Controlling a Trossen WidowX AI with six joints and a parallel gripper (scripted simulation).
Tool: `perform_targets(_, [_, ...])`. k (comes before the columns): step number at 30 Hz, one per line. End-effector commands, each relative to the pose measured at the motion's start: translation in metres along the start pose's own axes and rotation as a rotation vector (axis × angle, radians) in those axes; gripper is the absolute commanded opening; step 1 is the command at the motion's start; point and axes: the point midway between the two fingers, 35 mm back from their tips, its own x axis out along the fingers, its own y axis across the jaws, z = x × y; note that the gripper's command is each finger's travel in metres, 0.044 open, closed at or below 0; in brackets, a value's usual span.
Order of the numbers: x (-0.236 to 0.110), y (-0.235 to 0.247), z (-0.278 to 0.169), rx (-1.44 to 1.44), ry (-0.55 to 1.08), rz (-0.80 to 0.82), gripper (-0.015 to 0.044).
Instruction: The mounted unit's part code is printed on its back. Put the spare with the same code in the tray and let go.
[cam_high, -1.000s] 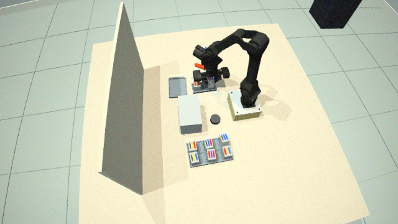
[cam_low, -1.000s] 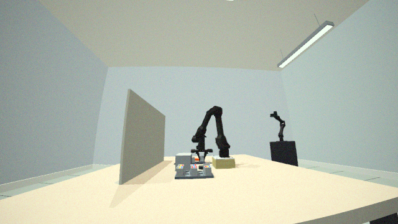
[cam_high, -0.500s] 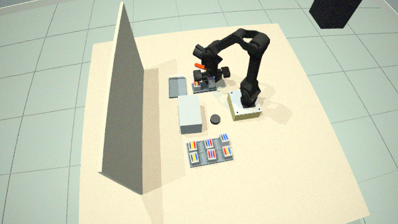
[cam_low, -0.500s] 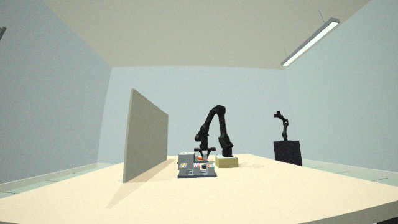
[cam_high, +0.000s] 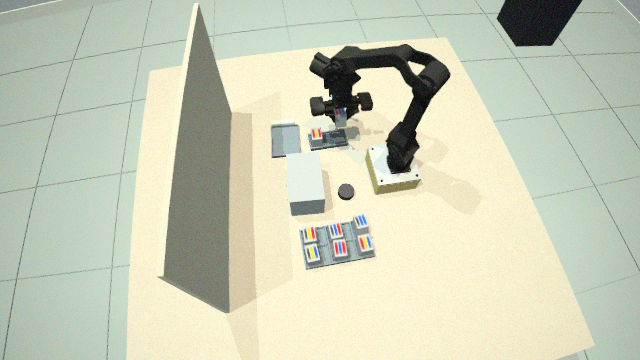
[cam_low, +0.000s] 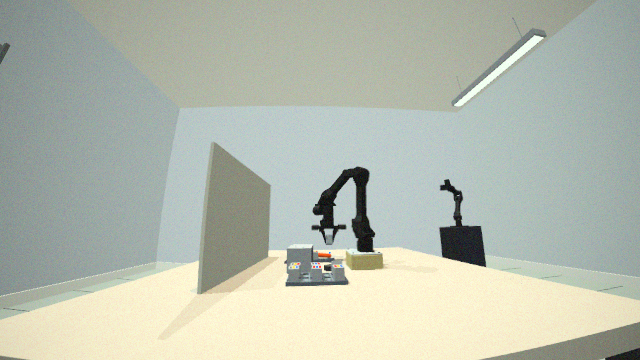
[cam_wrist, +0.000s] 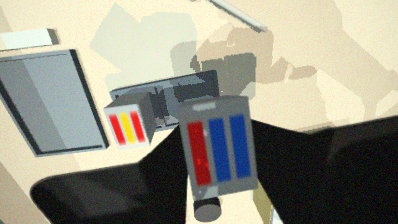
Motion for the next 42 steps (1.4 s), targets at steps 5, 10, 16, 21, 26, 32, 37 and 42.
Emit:
perform_targets(5, [-0.004,0.0,0.0,0.0,0.001,-0.001,0.0])
perform_targets(10, [-0.027,0.004,0.002,-0.002,-0.002,0.001,0.0])
perform_targets(16, [-0.057,0.006,0.002,-0.003,-0.004,0.003,0.0])
perform_targets(21, [-0.078,0.006,0.0,-0.006,-0.007,0.004,0.0])
perform_targets(26, [-0.078,0.006,0.0,-0.006,-0.007,0.004,0.0])
perform_targets(32, [-0.081,0.024,0.006,-0.001,-0.017,0.007,0.0])
perform_targets(37, [-0.083,0.046,0.011,0.002,-0.023,0.011,0.0])
perform_targets(42, [-0.087,0.068,0.015,0.001,-0.021,0.013,0.0])
